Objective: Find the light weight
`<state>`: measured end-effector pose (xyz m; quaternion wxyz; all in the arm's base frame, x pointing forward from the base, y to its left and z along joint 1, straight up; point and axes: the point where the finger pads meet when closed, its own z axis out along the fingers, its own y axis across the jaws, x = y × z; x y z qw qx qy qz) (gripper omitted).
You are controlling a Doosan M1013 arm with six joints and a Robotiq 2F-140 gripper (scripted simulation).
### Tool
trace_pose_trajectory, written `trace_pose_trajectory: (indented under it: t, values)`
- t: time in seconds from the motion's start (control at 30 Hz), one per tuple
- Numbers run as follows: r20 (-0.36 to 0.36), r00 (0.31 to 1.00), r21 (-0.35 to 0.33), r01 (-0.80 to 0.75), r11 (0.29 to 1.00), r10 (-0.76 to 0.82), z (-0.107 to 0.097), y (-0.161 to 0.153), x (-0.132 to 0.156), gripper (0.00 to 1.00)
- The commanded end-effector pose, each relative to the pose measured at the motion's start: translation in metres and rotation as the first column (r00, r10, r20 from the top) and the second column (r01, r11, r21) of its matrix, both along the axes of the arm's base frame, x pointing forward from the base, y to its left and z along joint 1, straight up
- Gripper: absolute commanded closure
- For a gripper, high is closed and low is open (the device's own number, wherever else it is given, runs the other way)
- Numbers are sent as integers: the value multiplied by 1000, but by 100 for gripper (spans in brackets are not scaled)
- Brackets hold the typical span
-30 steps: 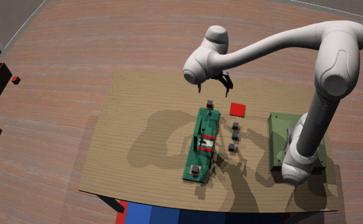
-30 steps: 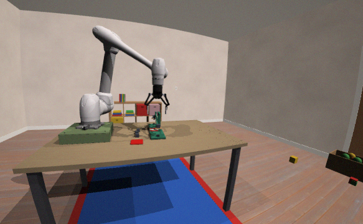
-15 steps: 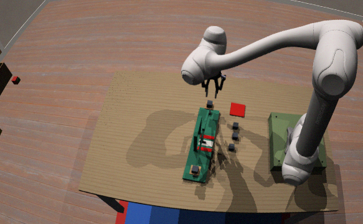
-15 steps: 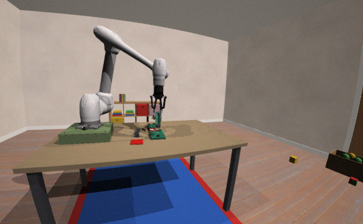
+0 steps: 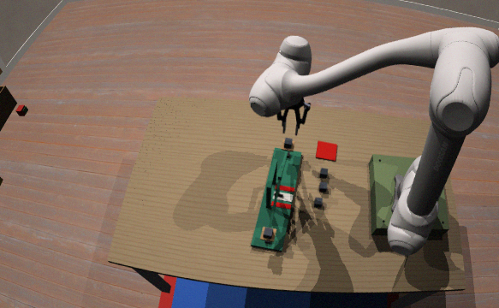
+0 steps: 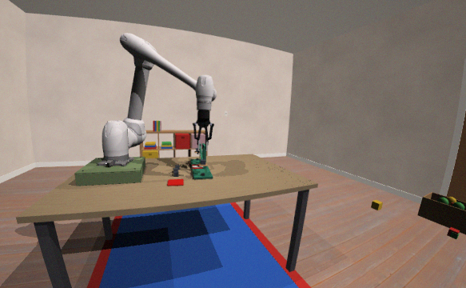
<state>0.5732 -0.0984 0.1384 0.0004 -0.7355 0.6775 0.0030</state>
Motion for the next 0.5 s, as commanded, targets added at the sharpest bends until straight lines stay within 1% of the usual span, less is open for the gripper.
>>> trace_pose_trajectory:
  t: [0.0,0.47]
  values:
    - [8,1000,-2,3,1000,-3,0,1,4,65]
    - [8,1000,-2,3,1000,-3,-3,1,4,65]
